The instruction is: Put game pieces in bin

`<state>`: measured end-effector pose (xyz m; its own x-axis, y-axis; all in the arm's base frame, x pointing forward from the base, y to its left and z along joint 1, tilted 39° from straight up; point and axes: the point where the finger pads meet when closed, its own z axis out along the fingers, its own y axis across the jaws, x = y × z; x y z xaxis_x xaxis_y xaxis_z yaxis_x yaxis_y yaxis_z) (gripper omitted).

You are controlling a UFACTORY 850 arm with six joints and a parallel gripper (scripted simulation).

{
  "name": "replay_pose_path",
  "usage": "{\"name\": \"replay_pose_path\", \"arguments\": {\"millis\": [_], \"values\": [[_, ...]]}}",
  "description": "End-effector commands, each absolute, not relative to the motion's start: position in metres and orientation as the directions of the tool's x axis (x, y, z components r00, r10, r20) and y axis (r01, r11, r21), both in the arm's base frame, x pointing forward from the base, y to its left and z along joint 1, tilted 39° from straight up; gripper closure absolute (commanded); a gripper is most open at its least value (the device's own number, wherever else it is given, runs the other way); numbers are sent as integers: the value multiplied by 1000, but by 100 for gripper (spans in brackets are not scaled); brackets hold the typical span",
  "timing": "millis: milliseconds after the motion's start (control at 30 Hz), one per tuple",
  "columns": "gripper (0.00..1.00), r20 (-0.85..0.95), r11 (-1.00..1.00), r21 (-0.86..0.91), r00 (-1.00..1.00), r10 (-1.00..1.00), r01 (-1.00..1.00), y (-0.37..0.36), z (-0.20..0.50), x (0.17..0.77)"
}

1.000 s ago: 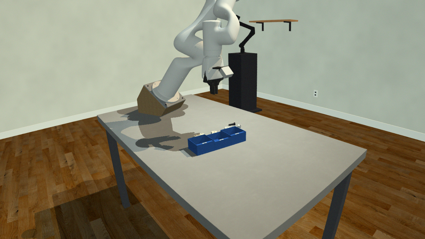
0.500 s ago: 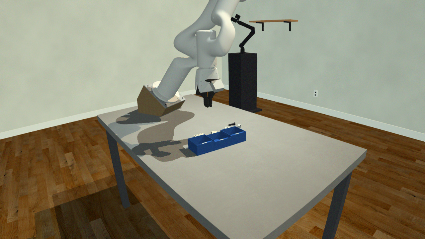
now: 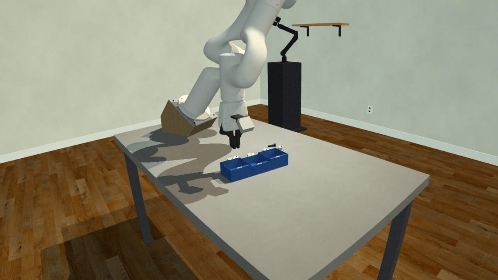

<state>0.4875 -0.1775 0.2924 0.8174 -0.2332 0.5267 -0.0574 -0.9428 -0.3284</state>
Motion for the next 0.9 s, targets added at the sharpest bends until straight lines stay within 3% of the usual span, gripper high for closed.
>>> {"name": "replay_pose_path", "arguments": {"millis": [0,867], "values": [[93,531,-942,-330,815,-233,-54,-197,281,515],[93,531,-942,-330,815,-233,-54,-187,250,538]]}}
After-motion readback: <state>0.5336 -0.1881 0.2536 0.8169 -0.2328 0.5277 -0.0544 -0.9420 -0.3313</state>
